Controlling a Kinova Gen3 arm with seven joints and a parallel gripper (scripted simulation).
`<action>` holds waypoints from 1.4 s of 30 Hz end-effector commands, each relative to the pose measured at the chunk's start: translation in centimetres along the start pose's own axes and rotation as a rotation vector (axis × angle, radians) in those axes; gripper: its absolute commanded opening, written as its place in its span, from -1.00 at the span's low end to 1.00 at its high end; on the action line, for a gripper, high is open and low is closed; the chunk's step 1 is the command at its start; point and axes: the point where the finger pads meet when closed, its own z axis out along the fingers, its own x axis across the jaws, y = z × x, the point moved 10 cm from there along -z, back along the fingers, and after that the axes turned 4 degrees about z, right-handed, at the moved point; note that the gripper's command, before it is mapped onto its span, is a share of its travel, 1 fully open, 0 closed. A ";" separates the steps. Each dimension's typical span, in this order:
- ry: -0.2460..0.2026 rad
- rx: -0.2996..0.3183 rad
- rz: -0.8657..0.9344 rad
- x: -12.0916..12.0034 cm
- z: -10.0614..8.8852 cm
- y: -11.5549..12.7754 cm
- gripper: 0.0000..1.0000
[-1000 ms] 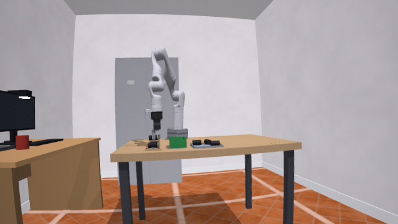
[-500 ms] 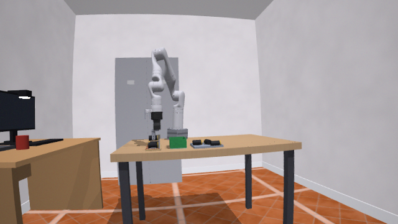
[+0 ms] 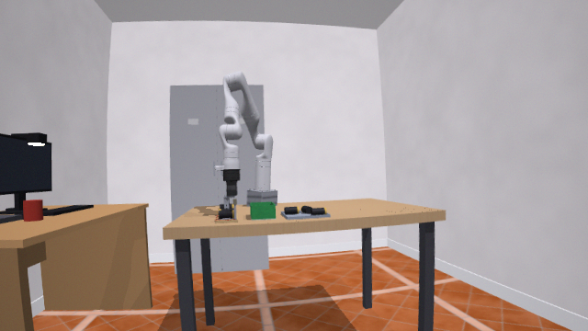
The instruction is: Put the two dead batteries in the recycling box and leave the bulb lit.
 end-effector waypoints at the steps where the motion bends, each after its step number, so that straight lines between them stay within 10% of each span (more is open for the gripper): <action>1: 0.004 -0.002 -0.001 0.1 0.5 0.1 0.15; 23: 0.004 -0.002 -0.001 0.1 1.2 0.1 0.15; 24: 0.004 -0.002 -0.001 0.1 1.2 0.1 0.81; 42: 0.004 -0.002 -0.001 0.1 1.2 0.1 0.81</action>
